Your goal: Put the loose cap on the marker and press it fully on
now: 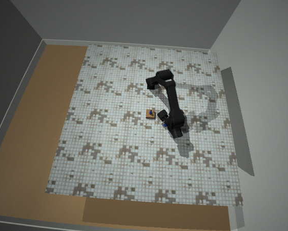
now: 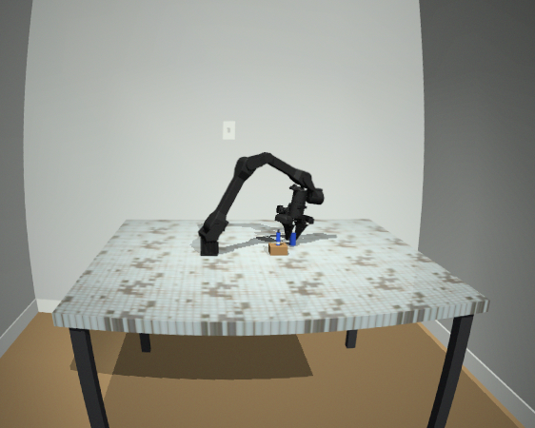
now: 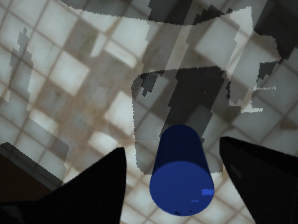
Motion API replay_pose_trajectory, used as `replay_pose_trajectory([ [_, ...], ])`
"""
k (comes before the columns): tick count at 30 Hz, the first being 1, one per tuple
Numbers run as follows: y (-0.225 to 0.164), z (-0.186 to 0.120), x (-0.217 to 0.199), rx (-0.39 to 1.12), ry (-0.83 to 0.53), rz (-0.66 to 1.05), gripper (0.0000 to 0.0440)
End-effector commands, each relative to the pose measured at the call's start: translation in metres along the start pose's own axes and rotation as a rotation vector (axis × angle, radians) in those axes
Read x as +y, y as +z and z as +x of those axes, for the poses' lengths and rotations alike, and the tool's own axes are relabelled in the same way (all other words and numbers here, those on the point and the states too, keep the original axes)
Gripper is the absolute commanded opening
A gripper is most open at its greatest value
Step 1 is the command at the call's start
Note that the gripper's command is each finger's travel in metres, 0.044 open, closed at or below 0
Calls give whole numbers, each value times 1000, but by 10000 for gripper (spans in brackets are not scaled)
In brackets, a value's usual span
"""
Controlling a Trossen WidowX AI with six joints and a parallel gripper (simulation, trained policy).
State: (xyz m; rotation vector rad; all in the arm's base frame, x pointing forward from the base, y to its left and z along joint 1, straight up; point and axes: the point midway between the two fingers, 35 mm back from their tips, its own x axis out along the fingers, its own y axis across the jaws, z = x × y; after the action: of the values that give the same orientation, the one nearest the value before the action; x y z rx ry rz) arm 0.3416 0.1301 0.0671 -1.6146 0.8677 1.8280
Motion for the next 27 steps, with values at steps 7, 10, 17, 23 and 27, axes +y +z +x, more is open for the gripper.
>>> replay_pose_trajectory([
  [7,1,-2,5,32,6,-57,61],
  [10,0,-12,7,40,-8,-66,56],
  [17,-3,-39,13,57,-41,-85,61],
  [23,-8,-61,28,58,-52,-89,55],
  [27,-16,-74,42,52,-51,-87,52],
])
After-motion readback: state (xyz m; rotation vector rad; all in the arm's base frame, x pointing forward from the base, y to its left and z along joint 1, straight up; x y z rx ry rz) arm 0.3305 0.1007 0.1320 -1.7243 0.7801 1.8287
